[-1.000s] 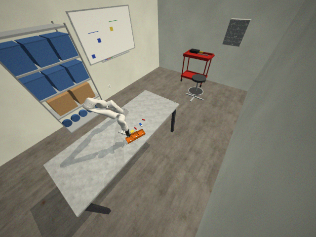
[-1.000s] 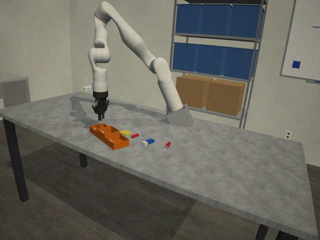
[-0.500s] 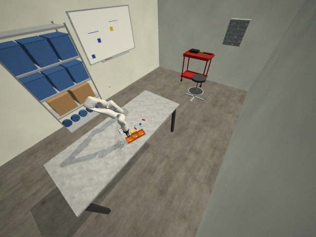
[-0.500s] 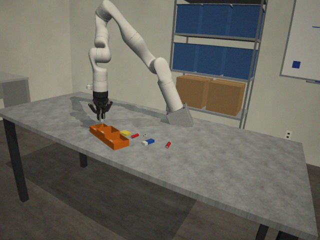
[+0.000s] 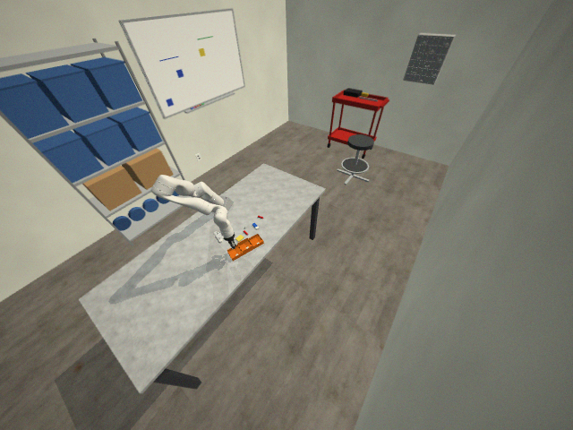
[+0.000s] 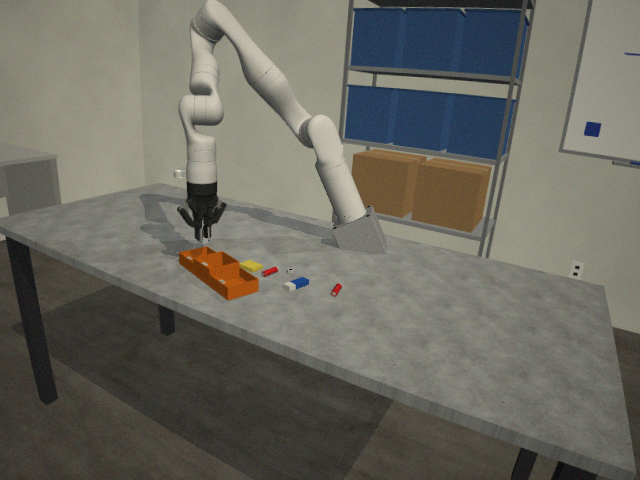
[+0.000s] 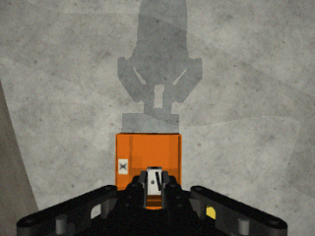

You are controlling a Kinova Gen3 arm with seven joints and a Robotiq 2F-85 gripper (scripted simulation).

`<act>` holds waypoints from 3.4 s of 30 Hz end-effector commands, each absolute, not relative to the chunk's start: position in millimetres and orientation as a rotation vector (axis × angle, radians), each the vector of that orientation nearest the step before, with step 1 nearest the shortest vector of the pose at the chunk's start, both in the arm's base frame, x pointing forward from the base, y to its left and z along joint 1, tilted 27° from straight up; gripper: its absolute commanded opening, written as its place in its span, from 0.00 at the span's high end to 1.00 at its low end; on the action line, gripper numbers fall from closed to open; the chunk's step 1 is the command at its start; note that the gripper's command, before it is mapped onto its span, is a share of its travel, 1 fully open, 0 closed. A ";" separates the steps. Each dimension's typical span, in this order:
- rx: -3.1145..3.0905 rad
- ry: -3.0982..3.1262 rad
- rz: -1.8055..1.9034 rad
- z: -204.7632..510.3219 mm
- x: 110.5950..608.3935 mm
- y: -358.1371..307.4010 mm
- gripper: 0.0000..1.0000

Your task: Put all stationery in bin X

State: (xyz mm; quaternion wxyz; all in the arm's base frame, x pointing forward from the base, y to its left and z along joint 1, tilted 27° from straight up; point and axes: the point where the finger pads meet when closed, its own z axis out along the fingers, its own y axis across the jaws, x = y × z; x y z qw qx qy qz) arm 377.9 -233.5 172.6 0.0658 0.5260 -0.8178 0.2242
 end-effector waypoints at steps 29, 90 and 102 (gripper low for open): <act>1.586 -2.467 0.679 127.7 384.4 -256.1 0.90; 1.586 -2.467 0.679 173.4 377.5 -233.8 0.70; 1.586 -2.467 0.679 173.8 377.6 -234.5 0.70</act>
